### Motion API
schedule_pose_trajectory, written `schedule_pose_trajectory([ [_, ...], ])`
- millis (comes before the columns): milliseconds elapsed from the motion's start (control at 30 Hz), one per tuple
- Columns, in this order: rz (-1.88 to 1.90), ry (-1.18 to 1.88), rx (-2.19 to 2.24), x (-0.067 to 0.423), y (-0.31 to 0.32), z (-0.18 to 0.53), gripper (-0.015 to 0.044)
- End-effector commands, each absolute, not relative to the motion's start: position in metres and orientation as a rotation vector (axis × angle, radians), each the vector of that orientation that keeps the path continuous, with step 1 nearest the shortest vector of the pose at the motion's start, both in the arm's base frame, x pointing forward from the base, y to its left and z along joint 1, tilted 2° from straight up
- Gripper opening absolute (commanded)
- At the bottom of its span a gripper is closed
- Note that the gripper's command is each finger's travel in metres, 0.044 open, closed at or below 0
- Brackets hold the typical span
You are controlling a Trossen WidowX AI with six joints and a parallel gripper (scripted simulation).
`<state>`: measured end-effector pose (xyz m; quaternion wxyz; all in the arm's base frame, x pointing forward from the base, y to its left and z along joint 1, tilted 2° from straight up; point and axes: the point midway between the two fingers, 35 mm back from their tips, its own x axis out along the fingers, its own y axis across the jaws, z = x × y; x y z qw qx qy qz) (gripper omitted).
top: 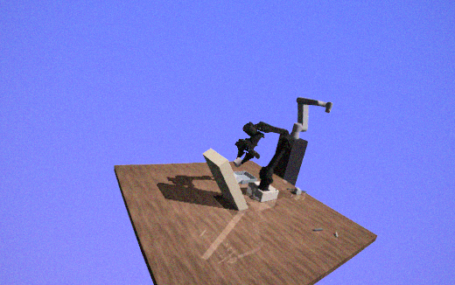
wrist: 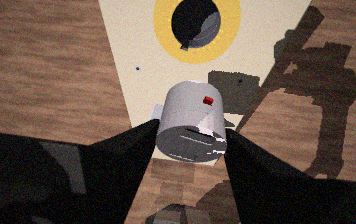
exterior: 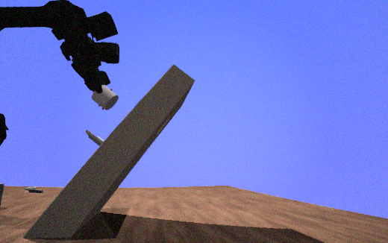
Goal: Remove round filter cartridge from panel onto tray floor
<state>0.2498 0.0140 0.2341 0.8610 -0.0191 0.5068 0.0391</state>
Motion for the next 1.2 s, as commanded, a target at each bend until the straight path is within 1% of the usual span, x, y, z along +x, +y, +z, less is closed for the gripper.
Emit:
schedule_pose_trajectory([
  [0, 0.088, 1.054, -0.04, 0.243, 0.014, 0.247, 0.0],
  [900, 0.083, 1.054, -0.049, 0.257, -0.073, 0.234, 0.0],
  [967, 0.062, 1.069, -0.037, 0.255, -0.066, 0.233, 0.0],
  [1167, -0.095, 1.072, 0.051, 0.246, -0.097, 0.231, 0.0],
])
